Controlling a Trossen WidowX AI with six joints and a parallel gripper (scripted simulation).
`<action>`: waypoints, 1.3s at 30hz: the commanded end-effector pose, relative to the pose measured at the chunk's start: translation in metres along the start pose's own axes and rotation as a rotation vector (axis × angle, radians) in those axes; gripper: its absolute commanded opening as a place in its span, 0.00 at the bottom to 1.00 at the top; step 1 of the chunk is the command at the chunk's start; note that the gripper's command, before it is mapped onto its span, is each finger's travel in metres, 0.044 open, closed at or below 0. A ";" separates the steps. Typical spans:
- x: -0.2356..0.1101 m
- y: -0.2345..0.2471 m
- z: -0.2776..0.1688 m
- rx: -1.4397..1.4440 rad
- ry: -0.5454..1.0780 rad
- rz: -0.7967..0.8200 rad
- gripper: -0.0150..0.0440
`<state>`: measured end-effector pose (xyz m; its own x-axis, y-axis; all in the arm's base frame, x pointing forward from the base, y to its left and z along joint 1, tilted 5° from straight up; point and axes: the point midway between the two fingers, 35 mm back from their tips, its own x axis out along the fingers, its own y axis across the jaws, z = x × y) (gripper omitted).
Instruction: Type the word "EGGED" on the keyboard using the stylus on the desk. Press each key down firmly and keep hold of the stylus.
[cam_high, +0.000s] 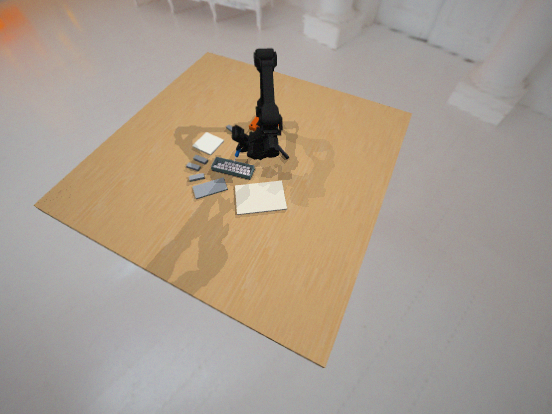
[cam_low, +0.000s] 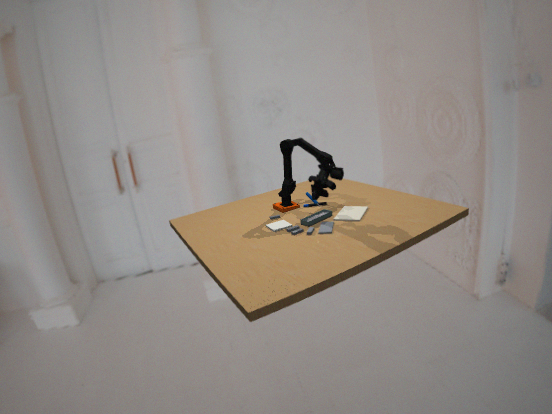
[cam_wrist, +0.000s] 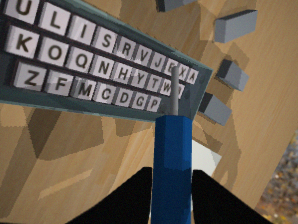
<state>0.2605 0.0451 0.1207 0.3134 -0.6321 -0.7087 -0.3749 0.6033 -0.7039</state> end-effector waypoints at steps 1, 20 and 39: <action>0.004 -0.008 0.004 -0.132 0.023 -0.023 0.25; 0.020 -0.042 0.020 -0.751 0.150 -0.076 0.25; 0.037 -0.071 0.031 -1.258 0.286 -0.055 0.25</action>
<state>0.3234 -0.0041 0.1424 0.2204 -0.8098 -0.5437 -0.9754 -0.1768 -0.1320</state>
